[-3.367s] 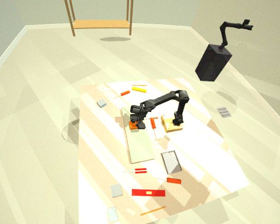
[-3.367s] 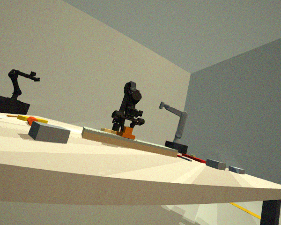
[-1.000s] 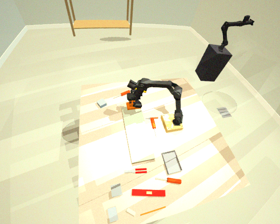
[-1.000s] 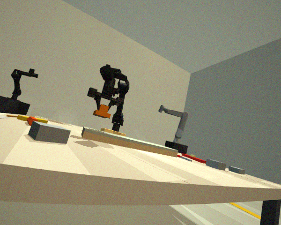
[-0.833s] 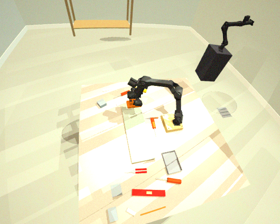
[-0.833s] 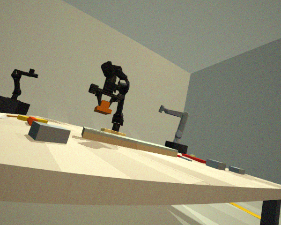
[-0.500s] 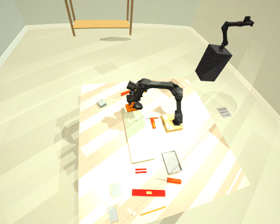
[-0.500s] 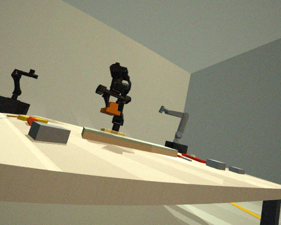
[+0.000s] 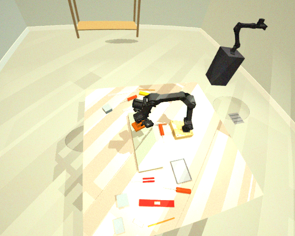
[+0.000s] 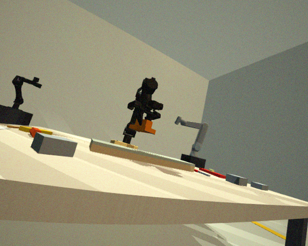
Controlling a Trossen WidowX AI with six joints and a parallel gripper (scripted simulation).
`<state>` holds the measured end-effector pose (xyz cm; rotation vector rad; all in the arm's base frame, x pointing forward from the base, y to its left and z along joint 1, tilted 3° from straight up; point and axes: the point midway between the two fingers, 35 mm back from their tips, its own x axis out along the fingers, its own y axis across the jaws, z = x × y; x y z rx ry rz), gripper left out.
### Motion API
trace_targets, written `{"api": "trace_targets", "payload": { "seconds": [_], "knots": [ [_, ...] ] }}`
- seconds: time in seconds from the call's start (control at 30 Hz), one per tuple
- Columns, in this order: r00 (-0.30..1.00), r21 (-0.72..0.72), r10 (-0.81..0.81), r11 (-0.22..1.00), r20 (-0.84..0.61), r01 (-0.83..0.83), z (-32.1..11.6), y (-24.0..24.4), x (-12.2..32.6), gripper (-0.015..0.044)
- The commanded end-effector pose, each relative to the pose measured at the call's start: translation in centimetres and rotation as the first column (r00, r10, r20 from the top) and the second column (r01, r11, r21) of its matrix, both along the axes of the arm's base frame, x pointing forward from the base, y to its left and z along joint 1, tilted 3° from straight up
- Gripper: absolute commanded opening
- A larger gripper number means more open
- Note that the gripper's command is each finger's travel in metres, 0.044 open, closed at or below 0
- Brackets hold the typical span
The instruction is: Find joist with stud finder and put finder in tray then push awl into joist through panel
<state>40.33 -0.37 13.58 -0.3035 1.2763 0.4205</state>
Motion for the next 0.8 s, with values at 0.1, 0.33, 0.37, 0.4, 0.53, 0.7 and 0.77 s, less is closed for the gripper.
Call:
{"api": "trace_targets", "payload": {
  "seconds": [0.1, 0.33, 0.37, 0.4, 0.53, 0.7, 0.77],
  "knots": [
    [0.992, 0.008, 0.127, 0.992, 0.011, -0.127, 0.1, 5.0, -0.8, 0.0000],
    [0.969, 0.011, 0.247, 0.969, 0.015, -0.247, 0.0, 9.7, -2.1, 0.0000],
    [0.964, 0.011, 0.264, 0.964, 0.015, -0.264, 0.0, 10.4, -2.4, 0.0000],
    [0.960, 0.012, 0.281, 0.960, 0.016, -0.281, -0.1, 11.1, -2.6, 0.0000],
    [0.938, 0.013, 0.347, 0.938, 0.018, -0.347, -0.1, 13.6, -3.8, 0.0000],
    [0.904, 0.015, 0.427, 0.904, 0.020, -0.428, -0.2, 16.6, -5.4, 0.0000],
    [0.888, 0.016, 0.459, 0.888, 0.021, -0.459, -0.3, 17.8, -6.2, 0.0000]
  ]
}}
